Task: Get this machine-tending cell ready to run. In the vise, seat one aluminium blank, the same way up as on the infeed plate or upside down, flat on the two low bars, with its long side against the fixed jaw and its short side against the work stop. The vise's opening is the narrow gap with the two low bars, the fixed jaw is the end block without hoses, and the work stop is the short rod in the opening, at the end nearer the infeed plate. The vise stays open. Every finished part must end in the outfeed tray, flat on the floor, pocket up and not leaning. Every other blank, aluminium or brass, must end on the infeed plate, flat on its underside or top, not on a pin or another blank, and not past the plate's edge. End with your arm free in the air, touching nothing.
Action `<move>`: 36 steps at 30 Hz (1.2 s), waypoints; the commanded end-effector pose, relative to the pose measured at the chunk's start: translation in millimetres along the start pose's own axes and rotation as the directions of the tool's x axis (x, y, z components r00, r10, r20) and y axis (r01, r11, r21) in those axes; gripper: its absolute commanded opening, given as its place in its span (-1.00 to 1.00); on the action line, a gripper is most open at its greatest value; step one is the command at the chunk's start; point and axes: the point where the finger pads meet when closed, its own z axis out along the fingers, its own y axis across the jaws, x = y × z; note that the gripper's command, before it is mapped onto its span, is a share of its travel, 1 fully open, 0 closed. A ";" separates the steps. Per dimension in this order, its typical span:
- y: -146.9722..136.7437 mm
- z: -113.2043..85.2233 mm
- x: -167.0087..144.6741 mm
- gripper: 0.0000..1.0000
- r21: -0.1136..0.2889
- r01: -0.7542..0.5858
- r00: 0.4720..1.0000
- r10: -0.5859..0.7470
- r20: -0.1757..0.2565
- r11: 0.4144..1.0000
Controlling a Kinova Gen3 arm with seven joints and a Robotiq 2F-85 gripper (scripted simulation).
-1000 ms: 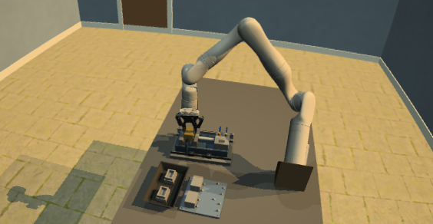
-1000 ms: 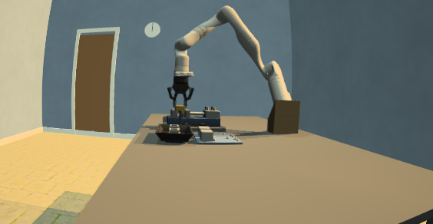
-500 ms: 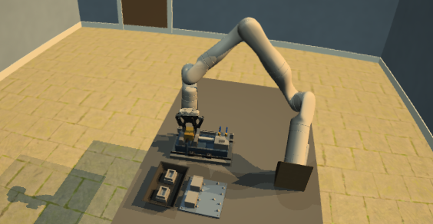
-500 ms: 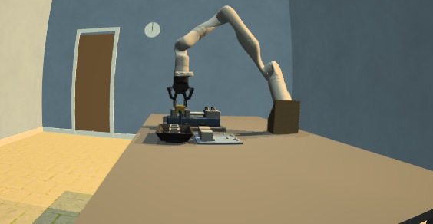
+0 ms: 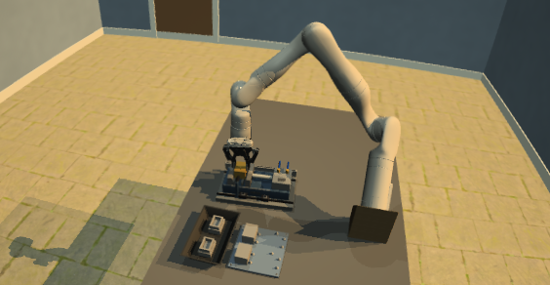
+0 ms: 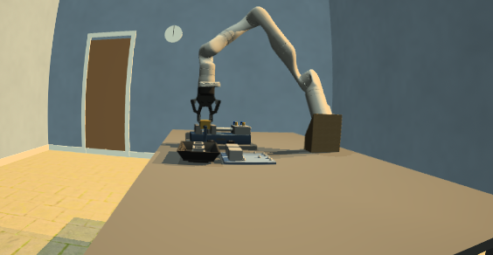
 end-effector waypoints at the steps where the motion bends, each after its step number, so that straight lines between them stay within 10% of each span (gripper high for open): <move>1: 0.5 -0.7 0.2 -1.00 -0.002 0.000 1.000 0.000 0.000 1.000; 36: 0.4 -42.7 0.2 -1.00 -0.002 0.000 1.000 0.000 0.000 1.000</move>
